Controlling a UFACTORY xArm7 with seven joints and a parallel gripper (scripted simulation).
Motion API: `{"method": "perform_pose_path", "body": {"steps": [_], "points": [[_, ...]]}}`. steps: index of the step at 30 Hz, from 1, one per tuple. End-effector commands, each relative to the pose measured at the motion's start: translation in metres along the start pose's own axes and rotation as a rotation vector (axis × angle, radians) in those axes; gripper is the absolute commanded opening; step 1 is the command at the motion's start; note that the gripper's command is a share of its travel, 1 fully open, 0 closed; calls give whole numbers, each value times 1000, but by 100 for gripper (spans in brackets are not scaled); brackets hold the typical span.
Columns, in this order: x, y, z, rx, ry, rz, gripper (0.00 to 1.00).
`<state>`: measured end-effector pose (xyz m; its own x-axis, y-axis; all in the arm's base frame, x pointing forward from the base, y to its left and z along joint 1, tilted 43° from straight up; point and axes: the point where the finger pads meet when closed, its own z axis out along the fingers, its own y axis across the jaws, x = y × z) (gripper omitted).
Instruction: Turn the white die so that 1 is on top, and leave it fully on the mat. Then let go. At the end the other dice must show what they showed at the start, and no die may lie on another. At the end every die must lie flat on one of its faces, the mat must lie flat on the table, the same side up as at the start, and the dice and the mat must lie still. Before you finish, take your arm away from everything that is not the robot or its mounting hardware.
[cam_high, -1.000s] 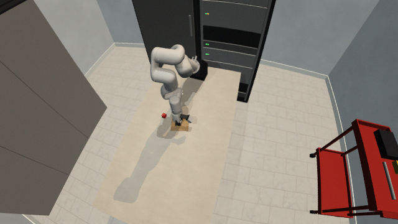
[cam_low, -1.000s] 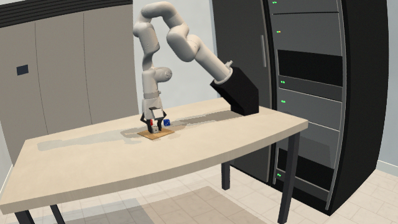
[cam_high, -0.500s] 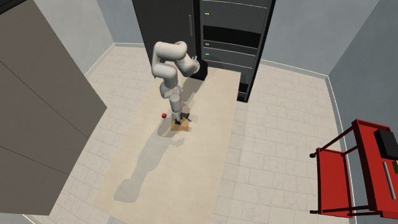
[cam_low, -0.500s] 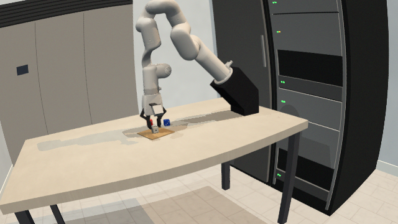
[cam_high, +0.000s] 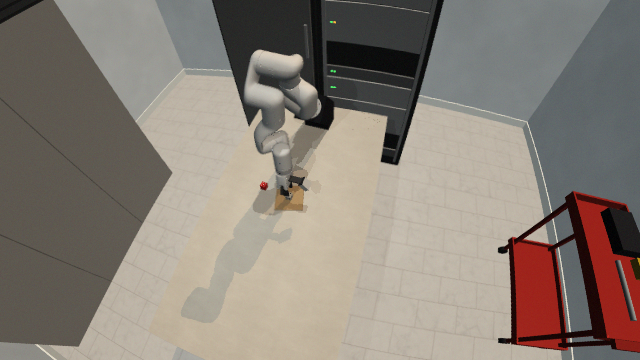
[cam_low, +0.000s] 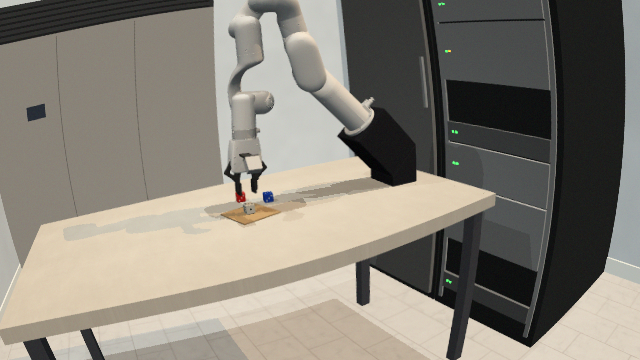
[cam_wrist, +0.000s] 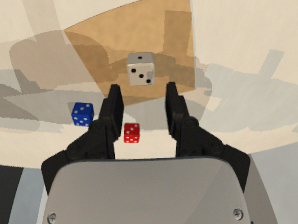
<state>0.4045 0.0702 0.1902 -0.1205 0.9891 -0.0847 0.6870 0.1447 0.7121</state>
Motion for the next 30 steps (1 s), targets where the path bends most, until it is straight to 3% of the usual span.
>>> {"method": "perform_pose_path", "body": {"steps": [1,8,17,18,30], "points": [[-1,1,-10,46,24,-1,47],[-1,1,-28,46,24,-1,47],[-2,2,-32,46,24,-1,47],[-2,2,-32,46,24,-1,100],[-2,2,-32,46,24,-1,100]]}}
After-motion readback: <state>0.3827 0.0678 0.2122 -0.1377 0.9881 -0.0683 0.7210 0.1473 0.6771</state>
